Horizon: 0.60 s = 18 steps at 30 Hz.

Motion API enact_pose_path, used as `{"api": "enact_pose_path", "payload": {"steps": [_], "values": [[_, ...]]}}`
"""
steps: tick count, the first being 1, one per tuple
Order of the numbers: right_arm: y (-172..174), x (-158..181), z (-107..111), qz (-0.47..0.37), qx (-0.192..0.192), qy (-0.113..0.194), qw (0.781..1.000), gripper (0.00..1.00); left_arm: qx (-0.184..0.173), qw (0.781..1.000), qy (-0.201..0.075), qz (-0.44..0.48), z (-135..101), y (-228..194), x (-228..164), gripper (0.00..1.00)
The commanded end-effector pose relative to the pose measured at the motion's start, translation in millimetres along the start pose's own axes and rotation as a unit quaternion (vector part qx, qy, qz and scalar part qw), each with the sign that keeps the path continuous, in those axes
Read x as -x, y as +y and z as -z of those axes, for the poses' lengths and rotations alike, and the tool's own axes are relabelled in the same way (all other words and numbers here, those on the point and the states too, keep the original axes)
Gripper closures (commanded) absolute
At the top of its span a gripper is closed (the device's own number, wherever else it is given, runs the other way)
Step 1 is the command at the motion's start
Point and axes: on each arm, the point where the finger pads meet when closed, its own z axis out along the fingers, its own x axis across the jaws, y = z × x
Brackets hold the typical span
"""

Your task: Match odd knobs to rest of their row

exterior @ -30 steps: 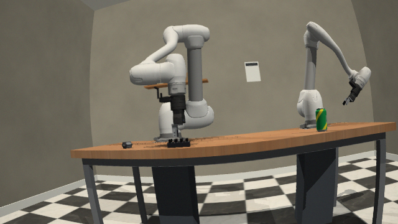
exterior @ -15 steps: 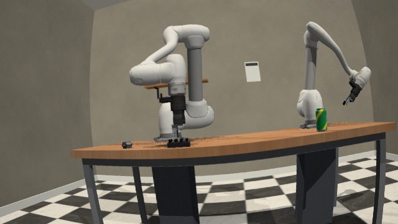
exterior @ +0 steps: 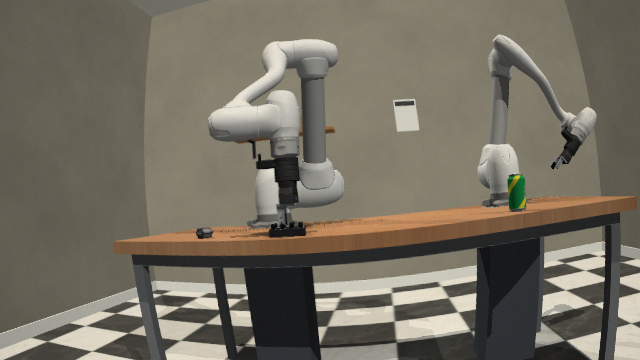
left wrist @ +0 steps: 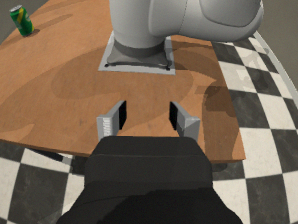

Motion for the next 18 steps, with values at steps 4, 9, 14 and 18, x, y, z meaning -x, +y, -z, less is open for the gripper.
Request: {"api": "enact_pose_path", "payload": {"steps": [4, 9, 14, 18], "values": [[-0.5, -0.3, -3.6, -0.001, -0.002, -0.002, 1.000, 0.54, -0.004, 1.000, -0.003, -0.002, -1.6, -3.9, 0.8, 0.00], [-0.5, -0.3, -3.6, -0.001, -0.002, -0.002, 1.000, 0.54, -0.004, 1.000, -0.003, -0.002, -1.6, -3.9, 0.8, 0.00], [-0.5, -0.3, -3.6, -0.001, -0.002, -0.002, 1.000, 0.70, -0.004, 1.000, -0.003, -0.002, -1.6, -3.9, 0.8, 0.00], [-0.5, -0.3, -3.6, -0.001, -0.002, -0.002, 1.000, 0.70, -0.004, 1.000, -0.003, -0.002, -1.6, -3.9, 0.8, 0.00]]}}
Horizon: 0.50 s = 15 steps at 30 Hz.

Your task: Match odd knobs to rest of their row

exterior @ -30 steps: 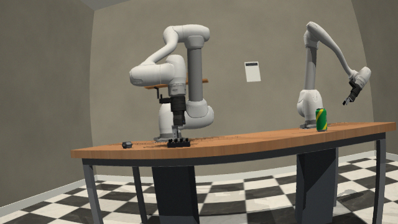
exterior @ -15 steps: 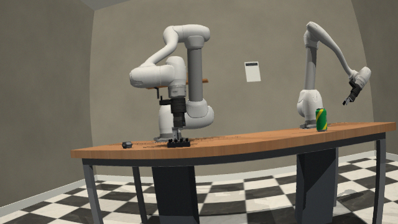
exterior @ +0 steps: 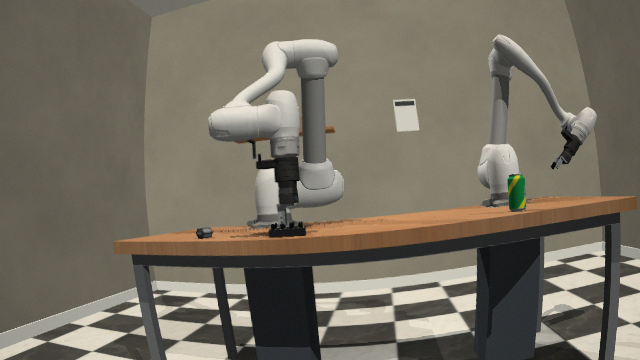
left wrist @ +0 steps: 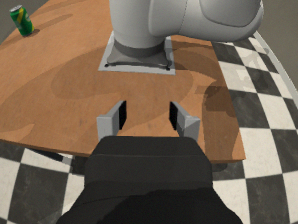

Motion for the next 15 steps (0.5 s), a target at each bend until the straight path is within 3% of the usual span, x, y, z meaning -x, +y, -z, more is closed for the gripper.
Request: {"api": "enact_pose_path", "payload": {"steps": [1, 15], "values": [[-0.5, -0.4, -3.6, -0.001, -0.002, -0.001, 1.000, 0.70, -0.004, 1.000, -0.003, -0.002, -1.6, -3.9, 0.8, 0.00], [-0.6, -1.0, -3.3, 0.028, -0.002, -0.001, 1.000, 0.70, -0.004, 1.000, -0.003, -0.002, -1.6, -3.9, 0.8, 0.00]]}}
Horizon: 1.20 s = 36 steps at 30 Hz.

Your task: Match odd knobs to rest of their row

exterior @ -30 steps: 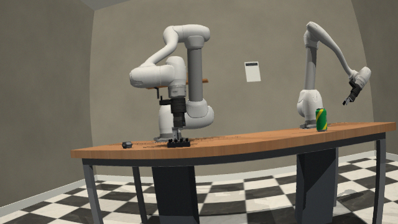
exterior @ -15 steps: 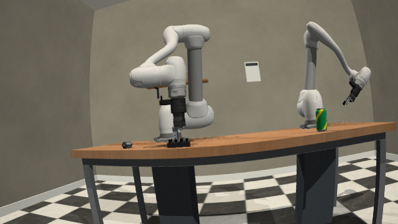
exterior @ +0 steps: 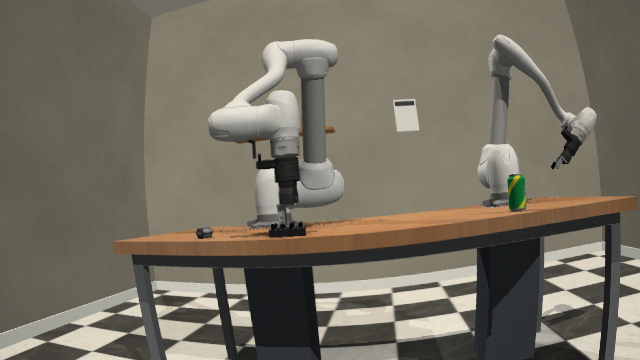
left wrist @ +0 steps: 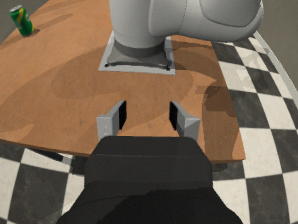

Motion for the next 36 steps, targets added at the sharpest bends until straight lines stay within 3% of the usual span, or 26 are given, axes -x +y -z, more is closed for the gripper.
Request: {"api": "enact_pose_path", "payload": {"steps": [1, 18, 30, 31, 36], "values": [[-0.7, -0.9, -2.7, 0.028, -0.002, -0.002, 1.000, 0.70, -0.004, 1.000, -0.003, -0.002, -1.6, -3.9, 0.8, 0.00], [-0.6, -0.7, -1.3, 0.195, -0.001, -0.002, 0.981, 0.70, -0.004, 1.000, -0.003, -0.002, -1.6, -3.9, 0.8, 0.00], [-0.7, -0.9, -2.2, 0.212, -0.001, -0.002, 0.977, 0.70, -0.004, 1.000, -0.003, -0.002, -1.6, -3.9, 0.8, 0.00], [-0.7, -0.9, -2.2, 0.212, -0.001, -0.002, 0.977, 0.54, -0.004, 1.000, -0.003, -0.002, -1.6, -3.9, 0.8, 0.00], [-0.5, -0.1, -1.7, 0.212, -0.001, -0.002, 0.977, 0.54, -0.004, 1.000, -0.003, -0.002, -1.6, -3.9, 0.8, 0.00]]}}
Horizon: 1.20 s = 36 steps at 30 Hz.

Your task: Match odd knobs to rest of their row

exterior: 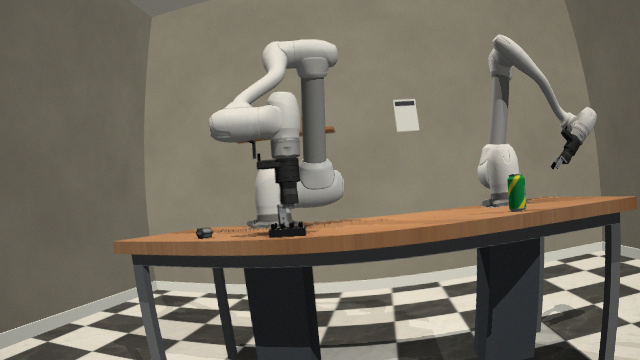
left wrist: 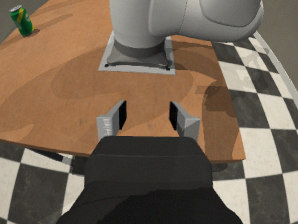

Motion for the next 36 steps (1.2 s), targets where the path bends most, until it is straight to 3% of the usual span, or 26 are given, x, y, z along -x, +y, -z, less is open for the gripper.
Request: {"api": "enact_pose_path", "payload": {"steps": [1, 13, 21, 31, 36], "values": [[-1, 0, 0, 0.004, 0.000, -0.004, 1.000, 0.54, -0.004, 1.000, -0.003, -0.002, -2, -4, 1, 0.00], [-1, 1, 1, 0.004, -0.001, -0.004, 1.000, 0.54, -0.004, 1.000, -0.003, -0.002, -2, -4, 1, 0.00], [-1, 2, 34, 0.004, 0.000, -0.003, 1.000, 0.54, -0.004, 1.000, -0.003, -0.002, -2, -4, 1, 0.00], [-1, 1, 41, 0.004, 0.000, -0.002, 1.000, 0.54, -0.004, 1.000, -0.003, -0.002, -2, -4, 1, 0.00], [8, 15, 47, -0.098, 0.000, -0.001, 0.995, 0.54, -0.004, 1.000, -0.003, -0.002, -2, -4, 1, 0.00]]}}
